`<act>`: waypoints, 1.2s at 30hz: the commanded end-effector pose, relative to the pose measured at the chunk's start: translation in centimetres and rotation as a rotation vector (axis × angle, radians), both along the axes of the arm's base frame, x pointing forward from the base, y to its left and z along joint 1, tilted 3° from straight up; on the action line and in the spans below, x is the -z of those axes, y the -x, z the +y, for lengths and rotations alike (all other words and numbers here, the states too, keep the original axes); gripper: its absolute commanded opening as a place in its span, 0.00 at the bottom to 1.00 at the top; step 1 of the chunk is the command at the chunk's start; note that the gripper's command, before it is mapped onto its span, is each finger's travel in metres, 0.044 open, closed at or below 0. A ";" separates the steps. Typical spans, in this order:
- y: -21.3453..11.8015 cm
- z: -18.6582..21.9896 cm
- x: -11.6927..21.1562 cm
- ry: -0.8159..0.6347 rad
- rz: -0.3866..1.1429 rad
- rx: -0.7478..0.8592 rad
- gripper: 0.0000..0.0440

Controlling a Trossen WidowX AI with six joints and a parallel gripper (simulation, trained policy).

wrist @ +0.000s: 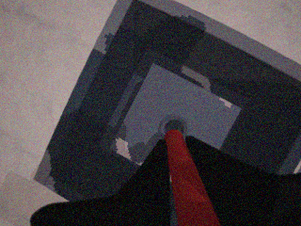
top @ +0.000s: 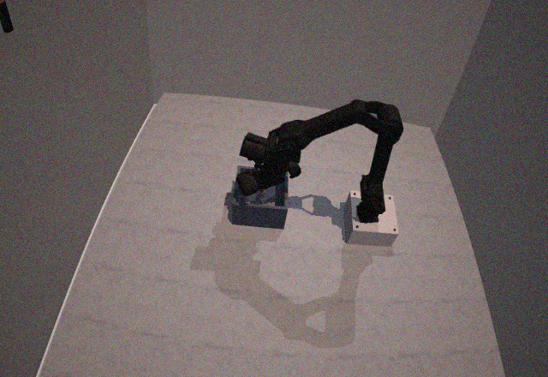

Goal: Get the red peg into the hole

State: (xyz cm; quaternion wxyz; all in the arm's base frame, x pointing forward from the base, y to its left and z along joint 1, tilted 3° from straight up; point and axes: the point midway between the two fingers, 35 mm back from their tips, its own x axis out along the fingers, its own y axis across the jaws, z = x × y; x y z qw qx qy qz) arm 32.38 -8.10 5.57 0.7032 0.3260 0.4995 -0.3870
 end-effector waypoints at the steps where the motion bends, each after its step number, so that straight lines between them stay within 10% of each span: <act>1: -0.1 -0.3 1.3 -0.012 0.026 -0.009 0.06; 25: -4.6 -4.3 1.2 0.069 0.051 -0.094 1.00; 36: -7.2 -7.7 -0.9 0.150 -0.033 -0.062 1.00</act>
